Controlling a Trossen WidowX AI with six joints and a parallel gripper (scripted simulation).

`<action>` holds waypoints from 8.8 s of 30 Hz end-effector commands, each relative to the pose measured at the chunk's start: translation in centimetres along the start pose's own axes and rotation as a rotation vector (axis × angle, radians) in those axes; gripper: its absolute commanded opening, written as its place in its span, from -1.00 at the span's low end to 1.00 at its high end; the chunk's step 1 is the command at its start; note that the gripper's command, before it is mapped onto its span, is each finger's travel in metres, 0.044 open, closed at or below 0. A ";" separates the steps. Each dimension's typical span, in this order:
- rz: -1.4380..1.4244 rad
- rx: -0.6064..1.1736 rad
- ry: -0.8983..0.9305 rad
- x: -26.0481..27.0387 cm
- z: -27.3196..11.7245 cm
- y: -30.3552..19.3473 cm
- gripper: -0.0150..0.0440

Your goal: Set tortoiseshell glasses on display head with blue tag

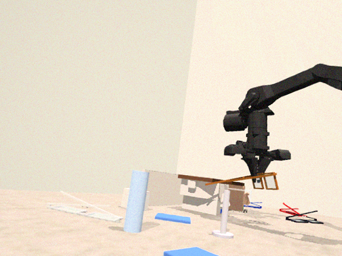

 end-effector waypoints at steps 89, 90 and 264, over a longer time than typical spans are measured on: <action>-0.001 -0.005 0.017 4.5 -0.5 -6.3 -0.49; -0.001 -0.005 0.019 4.8 -0.6 -6.9 -0.49; -0.002 0.003 0.041 5.7 1.9 -12.5 -0.49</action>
Point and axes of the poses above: the point midway between the two fingers, 35 mm back from their tips, its own z axis out along the fingers, its own x axis across the jaws, y = z × x, the point moved 10 cm from there along -z, back along the fingers, and after that the axes turned 12 degrees about z, right-handed, at the moved point
